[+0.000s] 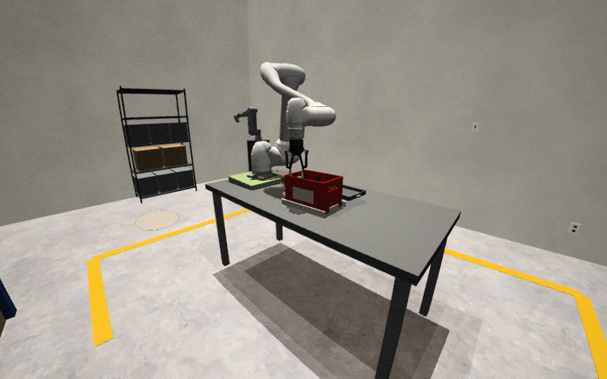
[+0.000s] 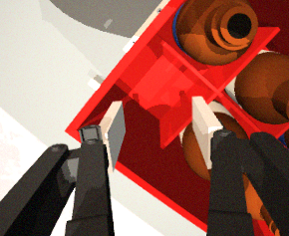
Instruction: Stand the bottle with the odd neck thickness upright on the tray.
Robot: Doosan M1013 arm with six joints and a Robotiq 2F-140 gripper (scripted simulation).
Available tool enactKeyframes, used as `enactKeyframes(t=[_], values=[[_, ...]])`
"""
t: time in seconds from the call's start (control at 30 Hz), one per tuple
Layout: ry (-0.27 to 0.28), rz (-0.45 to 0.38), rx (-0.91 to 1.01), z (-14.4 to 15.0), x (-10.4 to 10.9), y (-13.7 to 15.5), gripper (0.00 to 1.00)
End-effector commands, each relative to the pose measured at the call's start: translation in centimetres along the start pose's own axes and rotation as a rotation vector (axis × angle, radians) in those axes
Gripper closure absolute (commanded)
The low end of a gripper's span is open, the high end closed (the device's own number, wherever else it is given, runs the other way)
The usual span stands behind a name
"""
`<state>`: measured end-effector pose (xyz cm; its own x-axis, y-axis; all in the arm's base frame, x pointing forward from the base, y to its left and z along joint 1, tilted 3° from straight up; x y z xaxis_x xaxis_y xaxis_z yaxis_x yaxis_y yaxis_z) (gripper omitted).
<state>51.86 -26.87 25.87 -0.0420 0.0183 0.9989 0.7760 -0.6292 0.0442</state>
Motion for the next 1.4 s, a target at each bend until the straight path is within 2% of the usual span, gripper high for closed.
enactKeyframes(t=[0.0,1.3,1.33,1.37], values=[[0.002,0.001,0.002,-0.06,-0.4,0.08,0.62],[0.002,0.001,0.002,-0.06,-0.4,0.08,0.62],[0.002,0.001,0.002,-0.06,-0.4,0.08,1.0],[0.002,0.001,0.002,-0.06,-0.4,0.08,1.0]])
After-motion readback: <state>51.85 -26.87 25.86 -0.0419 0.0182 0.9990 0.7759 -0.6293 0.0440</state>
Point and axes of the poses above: the point where the finger pads meet when closed, its own x axis back along the fingers, its own z axis across the jaws, y = z × x, the point moved 10 cm from there along x, back along the fingers, and after that the axes turned 14 degrees about x, right-handed, at the moved point
